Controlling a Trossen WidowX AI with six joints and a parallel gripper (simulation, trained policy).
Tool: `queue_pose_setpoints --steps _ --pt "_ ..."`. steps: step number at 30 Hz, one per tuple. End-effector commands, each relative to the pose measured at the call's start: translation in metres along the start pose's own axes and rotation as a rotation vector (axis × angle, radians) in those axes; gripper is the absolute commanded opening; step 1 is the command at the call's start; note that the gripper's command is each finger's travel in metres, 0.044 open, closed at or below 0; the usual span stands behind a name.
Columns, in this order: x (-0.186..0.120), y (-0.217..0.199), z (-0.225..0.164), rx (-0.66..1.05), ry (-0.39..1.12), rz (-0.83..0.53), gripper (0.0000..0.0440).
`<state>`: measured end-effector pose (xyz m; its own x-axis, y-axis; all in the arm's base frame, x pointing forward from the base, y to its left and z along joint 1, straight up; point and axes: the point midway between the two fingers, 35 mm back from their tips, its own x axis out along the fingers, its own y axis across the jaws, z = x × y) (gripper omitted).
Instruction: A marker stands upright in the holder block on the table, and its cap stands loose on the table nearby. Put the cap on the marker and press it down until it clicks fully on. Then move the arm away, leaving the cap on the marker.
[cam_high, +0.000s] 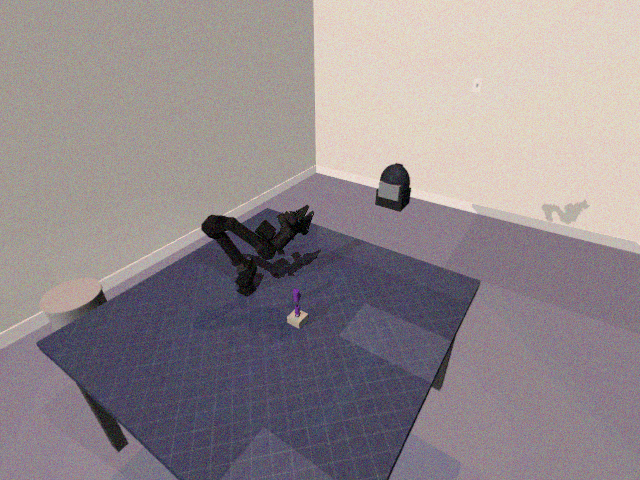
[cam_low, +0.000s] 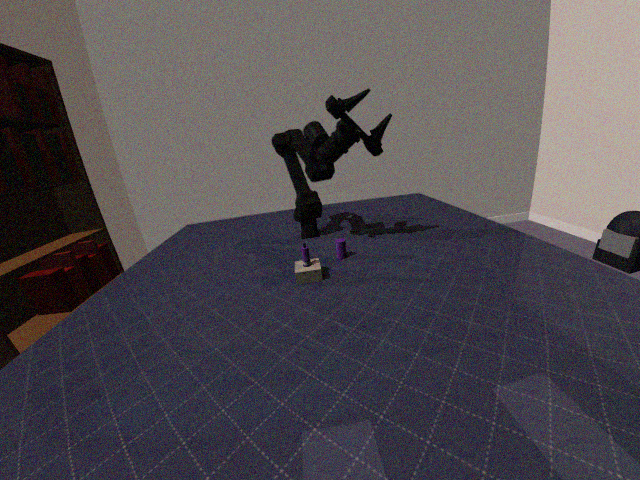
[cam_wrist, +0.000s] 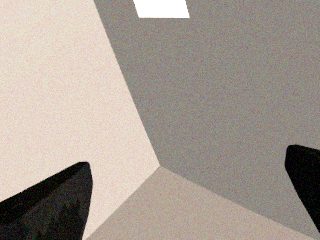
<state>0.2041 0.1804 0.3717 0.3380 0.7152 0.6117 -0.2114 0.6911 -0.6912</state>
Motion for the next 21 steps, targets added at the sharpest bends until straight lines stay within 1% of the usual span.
queue_pose_setpoints --steps 1,6,7,8,21 --pt "0.000 -0.001 -0.001 -0.003 0.004 0.002 0.0377" --pt "0.003 0.000 -0.013 0.005 0.057 0.036 0.0251" --pt "0.004 0.001 -0.016 0.007 0.068 0.044 0.0230" --pt "0.004 0.001 -0.018 0.008 0.079 0.052 0.0221" --pt "0.010 -0.001 -0.044 0.013 0.203 0.152 0.0266"
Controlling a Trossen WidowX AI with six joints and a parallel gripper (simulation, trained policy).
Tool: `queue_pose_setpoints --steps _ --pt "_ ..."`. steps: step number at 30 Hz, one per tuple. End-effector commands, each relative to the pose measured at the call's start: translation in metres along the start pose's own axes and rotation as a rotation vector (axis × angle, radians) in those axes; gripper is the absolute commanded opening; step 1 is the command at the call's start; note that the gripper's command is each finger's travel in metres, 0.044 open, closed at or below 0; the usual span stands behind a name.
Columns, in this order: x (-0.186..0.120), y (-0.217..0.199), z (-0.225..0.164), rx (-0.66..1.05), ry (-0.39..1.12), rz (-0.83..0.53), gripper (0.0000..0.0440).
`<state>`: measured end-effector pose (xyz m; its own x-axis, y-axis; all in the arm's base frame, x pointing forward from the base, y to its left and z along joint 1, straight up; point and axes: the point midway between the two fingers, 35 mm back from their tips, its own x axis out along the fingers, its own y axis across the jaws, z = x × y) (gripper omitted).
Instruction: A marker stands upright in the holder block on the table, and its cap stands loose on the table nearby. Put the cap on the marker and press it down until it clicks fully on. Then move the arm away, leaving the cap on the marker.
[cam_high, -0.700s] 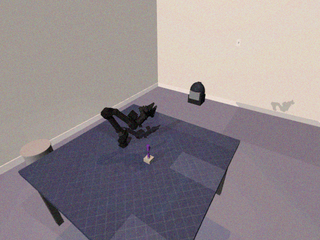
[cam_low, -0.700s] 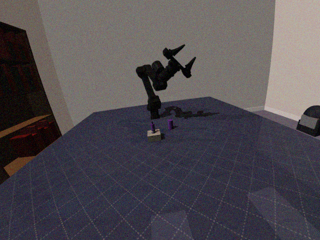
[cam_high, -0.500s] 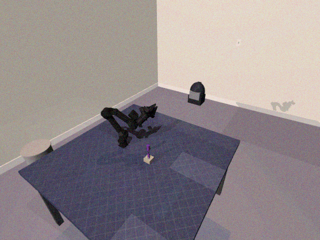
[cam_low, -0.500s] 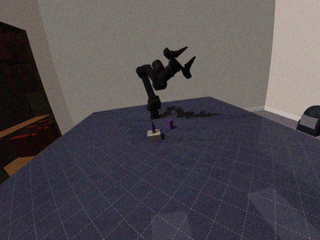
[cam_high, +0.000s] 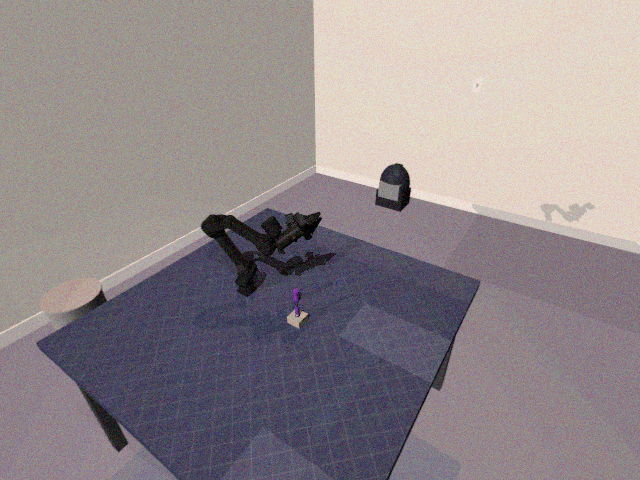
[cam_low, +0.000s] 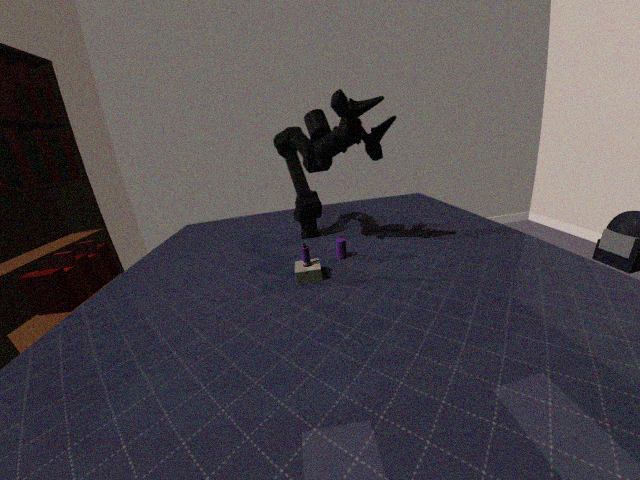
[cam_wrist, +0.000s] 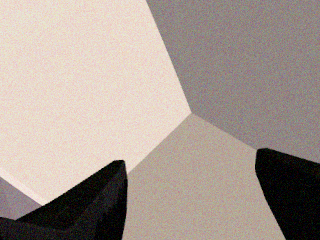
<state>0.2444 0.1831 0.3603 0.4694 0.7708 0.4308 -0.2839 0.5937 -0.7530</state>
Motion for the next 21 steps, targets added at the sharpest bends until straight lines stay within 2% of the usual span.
queue_pose_setpoints --steps 1,21 --pt "0.002 -0.002 -0.004 -0.007 0.026 0.023 0.0270" --pt "0.002 -0.006 -0.034 0.013 0.199 0.155 0.0316"
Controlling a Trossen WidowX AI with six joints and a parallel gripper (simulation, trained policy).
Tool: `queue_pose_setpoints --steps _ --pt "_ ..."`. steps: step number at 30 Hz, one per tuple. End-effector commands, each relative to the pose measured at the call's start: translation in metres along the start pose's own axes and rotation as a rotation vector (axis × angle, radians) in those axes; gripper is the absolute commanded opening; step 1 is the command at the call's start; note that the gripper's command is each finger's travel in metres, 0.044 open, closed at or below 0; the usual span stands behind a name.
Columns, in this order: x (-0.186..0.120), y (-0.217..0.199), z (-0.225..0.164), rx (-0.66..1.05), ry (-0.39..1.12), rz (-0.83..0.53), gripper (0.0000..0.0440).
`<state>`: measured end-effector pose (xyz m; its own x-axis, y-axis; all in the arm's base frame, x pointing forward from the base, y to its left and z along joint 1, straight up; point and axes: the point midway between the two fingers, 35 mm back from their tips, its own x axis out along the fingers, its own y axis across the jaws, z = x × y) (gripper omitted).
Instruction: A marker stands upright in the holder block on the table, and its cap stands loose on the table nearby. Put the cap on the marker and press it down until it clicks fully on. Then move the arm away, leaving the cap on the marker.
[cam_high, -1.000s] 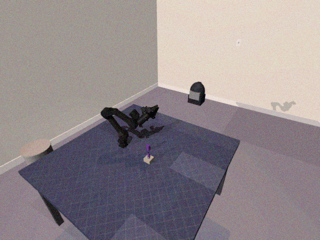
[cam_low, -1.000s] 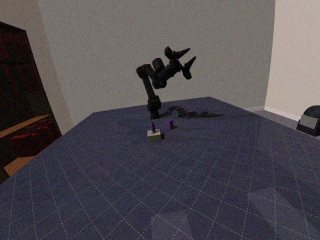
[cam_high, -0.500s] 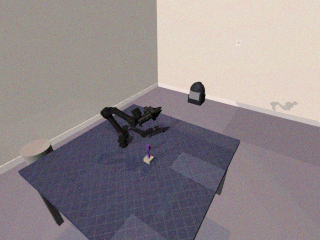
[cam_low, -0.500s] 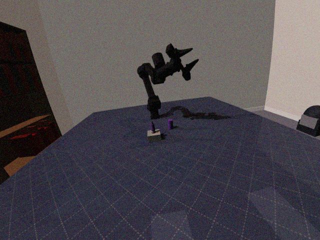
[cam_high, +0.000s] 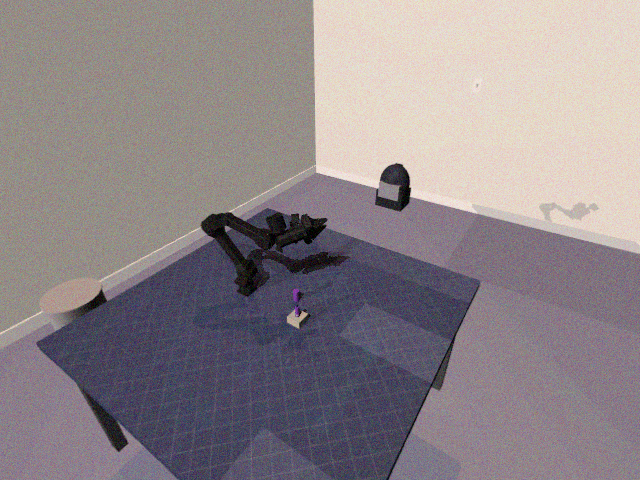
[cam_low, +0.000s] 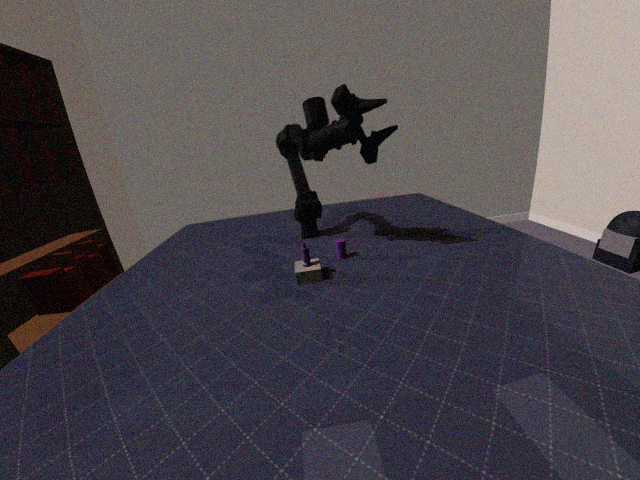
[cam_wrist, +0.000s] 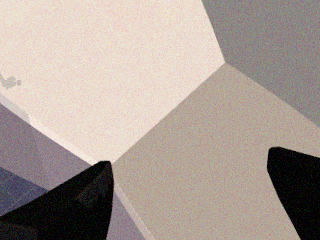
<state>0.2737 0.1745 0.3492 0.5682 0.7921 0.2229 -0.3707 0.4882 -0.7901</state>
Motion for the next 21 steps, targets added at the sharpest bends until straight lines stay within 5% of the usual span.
queue_pose_setpoints --steps 1,21 --pt "0.000 -0.001 -0.004 -0.002 0.024 0.020 0.0317" --pt "-0.009 0.005 -0.031 0.051 0.195 0.152 0.0317"
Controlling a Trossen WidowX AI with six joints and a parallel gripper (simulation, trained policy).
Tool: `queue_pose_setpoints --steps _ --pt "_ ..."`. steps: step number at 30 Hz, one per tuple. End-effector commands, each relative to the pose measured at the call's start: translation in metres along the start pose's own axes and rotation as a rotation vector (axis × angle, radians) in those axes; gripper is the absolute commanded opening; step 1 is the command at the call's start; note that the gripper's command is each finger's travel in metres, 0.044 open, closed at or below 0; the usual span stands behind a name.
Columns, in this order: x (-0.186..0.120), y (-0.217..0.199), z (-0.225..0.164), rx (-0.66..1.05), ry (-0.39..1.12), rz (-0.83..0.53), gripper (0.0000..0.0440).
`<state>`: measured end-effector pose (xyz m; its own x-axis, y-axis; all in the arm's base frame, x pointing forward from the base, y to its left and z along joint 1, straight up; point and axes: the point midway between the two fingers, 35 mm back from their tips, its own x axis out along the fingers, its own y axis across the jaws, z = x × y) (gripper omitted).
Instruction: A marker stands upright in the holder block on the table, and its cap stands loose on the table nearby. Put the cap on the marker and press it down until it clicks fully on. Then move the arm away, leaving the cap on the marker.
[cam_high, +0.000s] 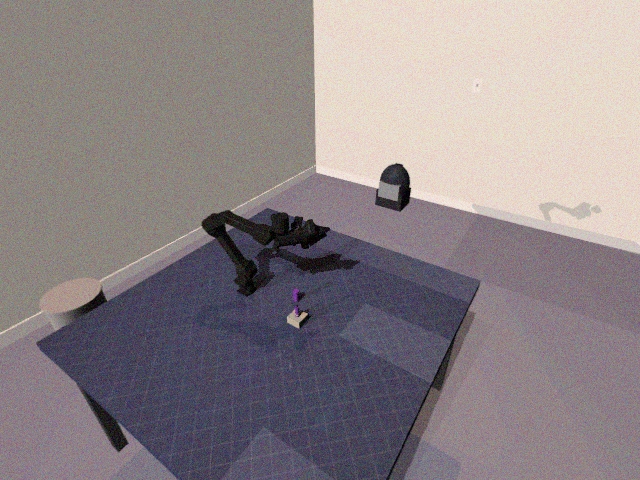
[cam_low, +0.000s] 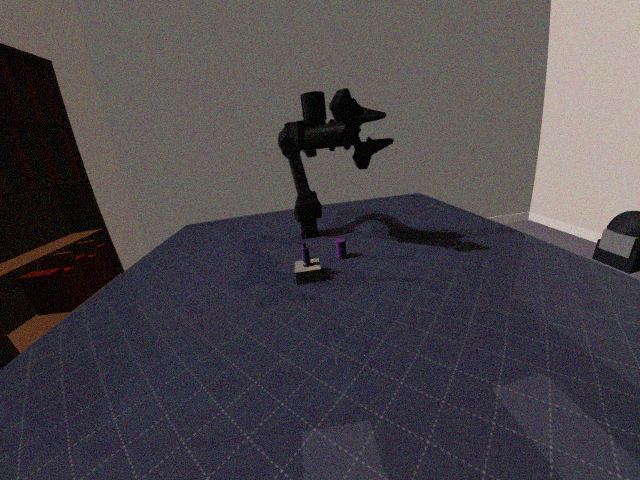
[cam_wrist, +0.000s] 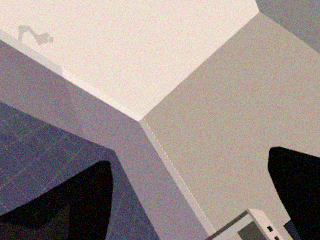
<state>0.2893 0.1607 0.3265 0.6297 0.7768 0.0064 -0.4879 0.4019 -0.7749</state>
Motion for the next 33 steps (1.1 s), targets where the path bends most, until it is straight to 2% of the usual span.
queue_pose_setpoints --steps 1,33 --pt "-0.001 0.000 -0.004 0.003 0.024 0.021 0.0317" --pt "-0.025 0.026 -0.046 0.115 0.298 0.235 0.0316"
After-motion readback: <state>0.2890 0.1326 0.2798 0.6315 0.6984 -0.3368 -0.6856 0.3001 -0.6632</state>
